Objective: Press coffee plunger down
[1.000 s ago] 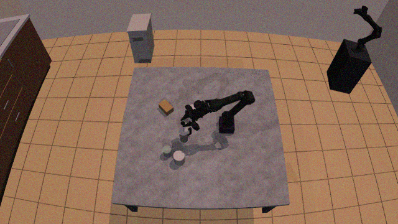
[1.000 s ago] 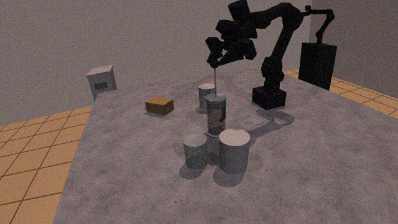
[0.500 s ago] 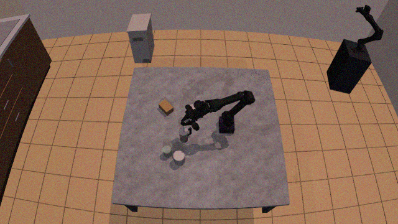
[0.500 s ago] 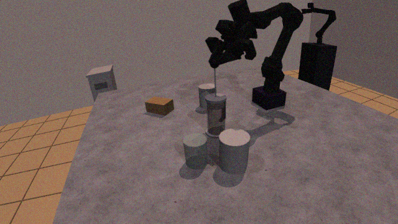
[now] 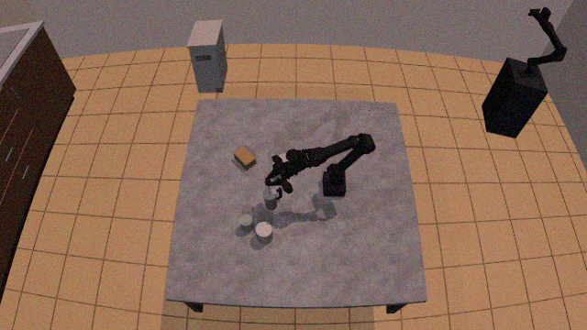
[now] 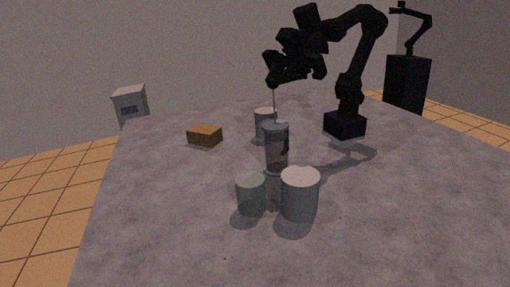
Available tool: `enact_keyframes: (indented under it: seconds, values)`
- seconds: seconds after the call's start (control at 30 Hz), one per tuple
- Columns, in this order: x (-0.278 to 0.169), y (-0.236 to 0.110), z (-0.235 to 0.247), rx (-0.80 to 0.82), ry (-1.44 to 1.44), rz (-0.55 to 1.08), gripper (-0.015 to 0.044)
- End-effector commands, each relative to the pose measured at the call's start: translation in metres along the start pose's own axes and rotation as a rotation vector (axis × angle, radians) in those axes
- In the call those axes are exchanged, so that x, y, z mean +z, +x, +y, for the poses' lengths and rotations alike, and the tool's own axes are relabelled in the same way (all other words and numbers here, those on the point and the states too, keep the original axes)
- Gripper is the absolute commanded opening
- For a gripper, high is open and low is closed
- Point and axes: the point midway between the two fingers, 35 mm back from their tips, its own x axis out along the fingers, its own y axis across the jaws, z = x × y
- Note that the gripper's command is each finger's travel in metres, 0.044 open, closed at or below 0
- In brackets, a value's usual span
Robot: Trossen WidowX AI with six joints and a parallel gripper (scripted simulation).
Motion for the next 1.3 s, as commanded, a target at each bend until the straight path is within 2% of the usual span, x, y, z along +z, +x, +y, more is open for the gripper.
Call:
enact_keyframes:
  seconds: [0.0, 1.27]
  values:
    - [-0.020, 0.009, -0.001, -0.003, 0.006, 0.044, 0.0120]
    - [-0.066, 0.050, 0.001, -0.003, 0.007, 0.043, 0.0120]
